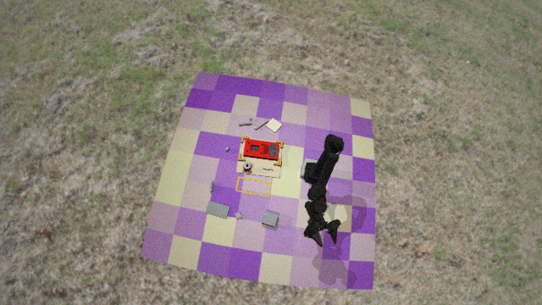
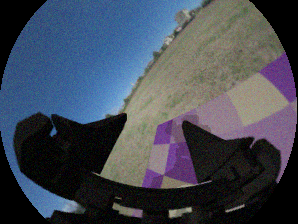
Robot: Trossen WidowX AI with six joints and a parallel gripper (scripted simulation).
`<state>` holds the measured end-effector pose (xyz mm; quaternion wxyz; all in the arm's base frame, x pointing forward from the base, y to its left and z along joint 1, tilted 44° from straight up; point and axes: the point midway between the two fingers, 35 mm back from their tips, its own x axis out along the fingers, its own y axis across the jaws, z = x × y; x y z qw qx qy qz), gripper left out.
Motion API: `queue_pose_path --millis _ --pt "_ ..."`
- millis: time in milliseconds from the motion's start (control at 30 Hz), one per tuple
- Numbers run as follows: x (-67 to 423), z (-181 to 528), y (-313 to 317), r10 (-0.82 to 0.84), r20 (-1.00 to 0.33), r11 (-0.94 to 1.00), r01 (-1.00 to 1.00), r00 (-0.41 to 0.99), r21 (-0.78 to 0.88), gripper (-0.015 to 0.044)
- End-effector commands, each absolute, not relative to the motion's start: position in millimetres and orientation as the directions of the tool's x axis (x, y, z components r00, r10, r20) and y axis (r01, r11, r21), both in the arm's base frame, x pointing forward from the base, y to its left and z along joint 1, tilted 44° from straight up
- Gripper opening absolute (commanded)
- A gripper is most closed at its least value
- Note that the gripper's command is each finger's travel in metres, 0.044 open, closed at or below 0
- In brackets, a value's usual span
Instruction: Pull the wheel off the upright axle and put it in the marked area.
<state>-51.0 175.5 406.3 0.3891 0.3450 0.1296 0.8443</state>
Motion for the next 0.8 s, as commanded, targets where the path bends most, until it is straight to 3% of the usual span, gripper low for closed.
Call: queue_pose_path --millis 0,100,433,767 --pt "-49.8 406.0 177.0 0.752 0.478 -0.658 -0.570 -0.455 0.493 0.0374" --pt "-31.7 401.7 197.2 0.818 0.422 -0.574 -0.593 -0.390 0.565 0.0300" --pt "68.2 368.7 257.7 0.987 0.143 -0.163 -0.557 -0.080 0.815 0.0300" --pt "183.3 315.8 264.1 0.968 -0.164 0.216 -0.296 0.191 0.931 0.0300"
